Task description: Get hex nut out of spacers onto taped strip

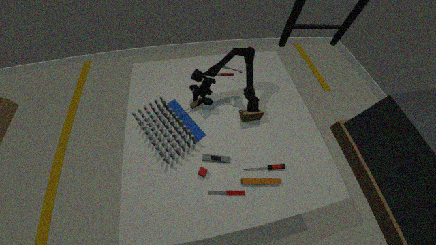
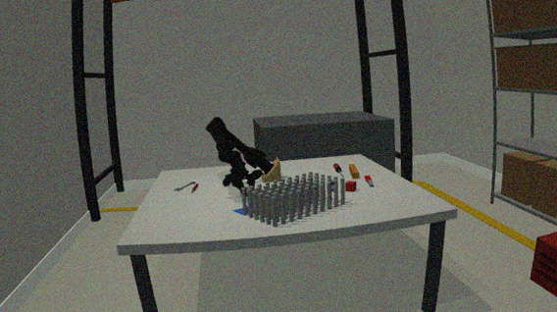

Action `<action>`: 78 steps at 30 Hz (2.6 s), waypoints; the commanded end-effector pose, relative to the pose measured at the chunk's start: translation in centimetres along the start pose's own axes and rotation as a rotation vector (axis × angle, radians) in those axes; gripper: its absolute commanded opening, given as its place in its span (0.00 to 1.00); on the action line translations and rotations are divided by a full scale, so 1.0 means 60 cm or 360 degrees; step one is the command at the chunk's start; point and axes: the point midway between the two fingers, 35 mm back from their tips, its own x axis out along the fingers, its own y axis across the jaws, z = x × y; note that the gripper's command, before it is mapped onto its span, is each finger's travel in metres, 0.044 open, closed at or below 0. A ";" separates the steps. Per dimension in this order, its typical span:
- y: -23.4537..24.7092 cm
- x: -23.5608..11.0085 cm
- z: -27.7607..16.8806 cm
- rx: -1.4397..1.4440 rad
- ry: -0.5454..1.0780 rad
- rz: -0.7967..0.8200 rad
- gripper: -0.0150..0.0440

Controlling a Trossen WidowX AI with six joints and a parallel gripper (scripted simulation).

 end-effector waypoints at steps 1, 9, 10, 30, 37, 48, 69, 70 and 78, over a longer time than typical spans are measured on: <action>0.000 -0.004 0.002 -0.0004 0.0011 -0.0001 0.25; 0.000 -0.009 0.010 -0.0004 0.0011 -0.0001 0.25; 0.000 -0.010 0.010 -0.0004 0.0011 -0.0002 0.25; 0.000 -0.022 0.029 -0.0005 0.0011 -0.0002 0.25; 0.000 -0.026 0.035 -0.0005 0.0010 -0.0002 0.25; 0.000 -0.033 0.045 -0.0005 0.0010 -0.0002 0.25; 0.002 -0.064 0.069 -0.0005 0.0010 -0.0001 0.25; 0.003 -0.070 0.073 -0.0004 0.0010 0.0000 0.25; 0.001 -0.107 0.112 -0.0009 0.0008 -0.0003 0.25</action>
